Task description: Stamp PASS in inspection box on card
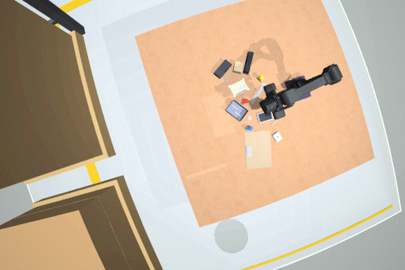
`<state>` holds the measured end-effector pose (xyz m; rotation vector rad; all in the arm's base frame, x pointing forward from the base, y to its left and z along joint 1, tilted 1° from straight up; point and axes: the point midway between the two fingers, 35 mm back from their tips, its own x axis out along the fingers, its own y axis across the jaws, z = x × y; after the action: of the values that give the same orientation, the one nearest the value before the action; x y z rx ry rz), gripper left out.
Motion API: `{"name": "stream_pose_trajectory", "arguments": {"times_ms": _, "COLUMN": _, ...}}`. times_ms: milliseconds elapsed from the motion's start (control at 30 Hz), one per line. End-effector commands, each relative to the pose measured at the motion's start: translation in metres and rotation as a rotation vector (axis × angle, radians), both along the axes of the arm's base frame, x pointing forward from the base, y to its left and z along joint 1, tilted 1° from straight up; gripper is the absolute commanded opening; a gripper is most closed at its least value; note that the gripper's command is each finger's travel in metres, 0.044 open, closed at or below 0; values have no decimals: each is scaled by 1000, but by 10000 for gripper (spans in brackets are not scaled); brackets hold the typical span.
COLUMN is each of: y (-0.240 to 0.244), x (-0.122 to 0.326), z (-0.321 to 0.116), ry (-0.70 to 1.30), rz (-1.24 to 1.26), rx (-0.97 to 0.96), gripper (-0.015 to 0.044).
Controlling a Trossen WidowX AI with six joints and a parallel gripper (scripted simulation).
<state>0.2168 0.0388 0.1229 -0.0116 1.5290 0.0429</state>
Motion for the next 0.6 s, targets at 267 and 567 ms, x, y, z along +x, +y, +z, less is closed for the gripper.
{"name": "stream_pose_trajectory", "arguments": {"times_ms": 267, "y": -1, "x": 2, "z": -19, "ry": 4, "rz": -7, "rx": -6, "gripper": 210}}
{"name": "stream_pose_trajectory", "arguments": {"times_ms": 567, "y": -1, "x": 3, "z": -34, "ry": 4, "rz": -7, "rx": -6, "gripper": 210}}
